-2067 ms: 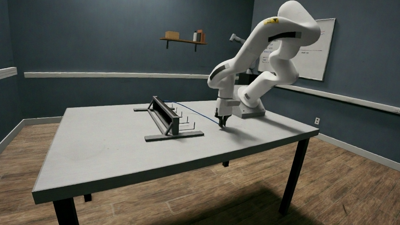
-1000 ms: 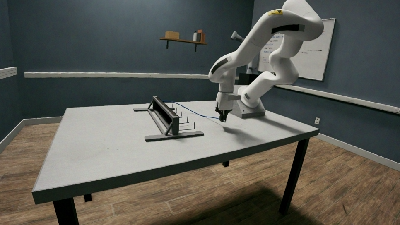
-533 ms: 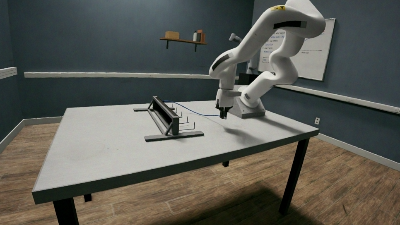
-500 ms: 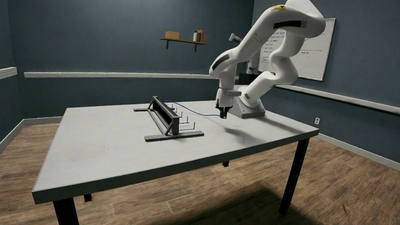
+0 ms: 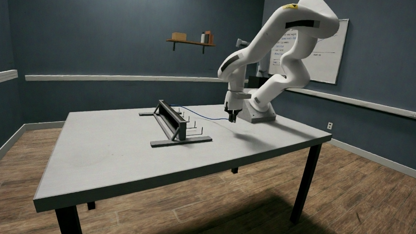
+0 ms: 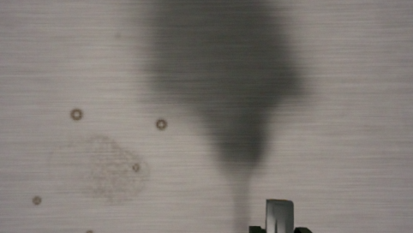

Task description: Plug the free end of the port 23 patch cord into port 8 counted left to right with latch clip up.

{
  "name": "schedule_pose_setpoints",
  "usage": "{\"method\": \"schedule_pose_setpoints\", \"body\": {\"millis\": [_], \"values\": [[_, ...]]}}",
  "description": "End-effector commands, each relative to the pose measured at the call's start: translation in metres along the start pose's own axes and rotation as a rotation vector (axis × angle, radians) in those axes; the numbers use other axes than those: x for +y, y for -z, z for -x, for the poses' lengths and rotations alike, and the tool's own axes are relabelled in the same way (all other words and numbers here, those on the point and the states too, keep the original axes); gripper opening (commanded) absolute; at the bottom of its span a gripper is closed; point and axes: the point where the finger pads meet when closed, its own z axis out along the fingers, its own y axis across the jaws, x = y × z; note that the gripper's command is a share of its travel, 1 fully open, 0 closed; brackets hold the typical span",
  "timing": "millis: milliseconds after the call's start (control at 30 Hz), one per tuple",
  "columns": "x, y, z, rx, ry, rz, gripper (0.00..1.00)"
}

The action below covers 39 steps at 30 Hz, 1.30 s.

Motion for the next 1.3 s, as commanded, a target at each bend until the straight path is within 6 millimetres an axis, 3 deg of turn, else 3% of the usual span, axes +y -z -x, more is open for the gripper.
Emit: {"method": "schedule_pose_setpoints", "body": {"millis": [0, 1267], "values": [[0.0006, 0.0005, 0.0000, 0.000, 0.000, 0.001, 0.00], [0.0039, 0.0010, 0.0020, 0.001, -0.029, 0.000, 0.00]]}}
